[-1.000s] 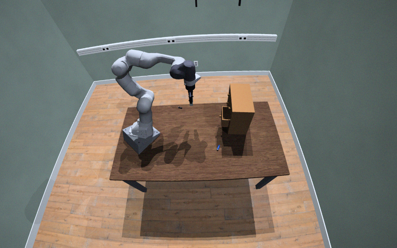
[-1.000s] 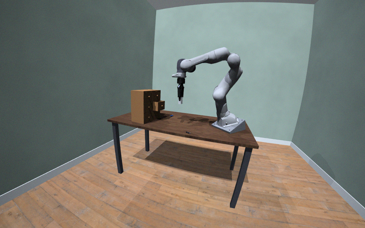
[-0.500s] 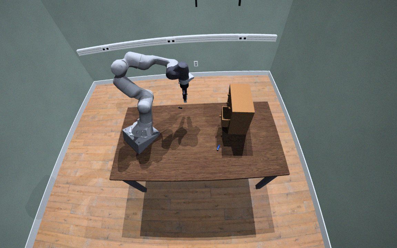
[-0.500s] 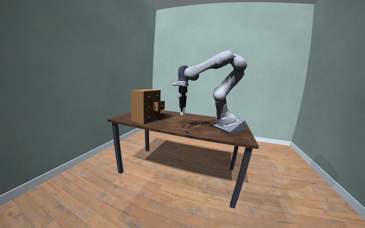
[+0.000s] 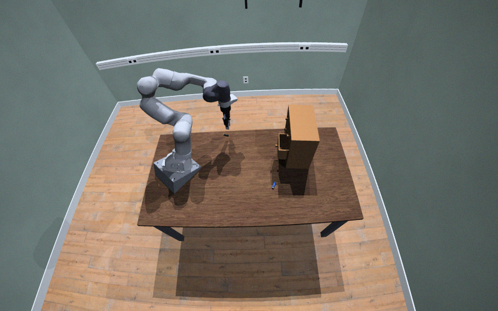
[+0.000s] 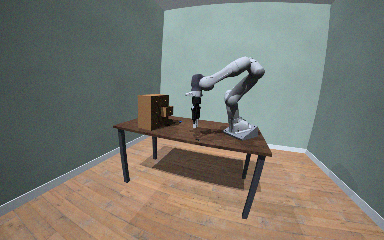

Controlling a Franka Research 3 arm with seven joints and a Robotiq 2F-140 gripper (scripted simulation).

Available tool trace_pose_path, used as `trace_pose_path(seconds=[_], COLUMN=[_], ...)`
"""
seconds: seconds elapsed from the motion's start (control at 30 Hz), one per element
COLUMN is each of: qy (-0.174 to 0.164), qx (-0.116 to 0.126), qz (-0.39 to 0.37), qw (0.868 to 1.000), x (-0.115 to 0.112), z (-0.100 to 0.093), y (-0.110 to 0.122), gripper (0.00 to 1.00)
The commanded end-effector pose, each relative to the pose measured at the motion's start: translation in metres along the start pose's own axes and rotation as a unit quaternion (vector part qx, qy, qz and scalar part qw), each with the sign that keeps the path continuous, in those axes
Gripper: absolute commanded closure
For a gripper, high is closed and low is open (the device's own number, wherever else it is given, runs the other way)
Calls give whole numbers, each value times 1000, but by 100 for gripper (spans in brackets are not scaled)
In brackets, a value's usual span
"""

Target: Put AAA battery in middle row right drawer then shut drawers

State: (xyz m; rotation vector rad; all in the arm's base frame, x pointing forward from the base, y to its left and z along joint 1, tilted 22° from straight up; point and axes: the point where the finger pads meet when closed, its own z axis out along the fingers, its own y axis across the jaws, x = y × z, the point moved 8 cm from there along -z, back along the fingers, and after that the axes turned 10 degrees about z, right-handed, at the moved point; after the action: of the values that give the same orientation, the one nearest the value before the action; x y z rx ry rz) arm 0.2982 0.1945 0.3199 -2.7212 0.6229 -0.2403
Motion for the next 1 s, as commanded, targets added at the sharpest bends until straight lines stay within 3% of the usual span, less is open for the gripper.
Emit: trace_pose_path(seconds=[0.0,0.33,0.97], qy=[8,16,22], qx=[5,1,-1], qz=[46,68,79], qw=[999,998,997], x=[-9,-29,-37], z=[9,28,37], y=[-3,0,4], gripper=[72,72,72])
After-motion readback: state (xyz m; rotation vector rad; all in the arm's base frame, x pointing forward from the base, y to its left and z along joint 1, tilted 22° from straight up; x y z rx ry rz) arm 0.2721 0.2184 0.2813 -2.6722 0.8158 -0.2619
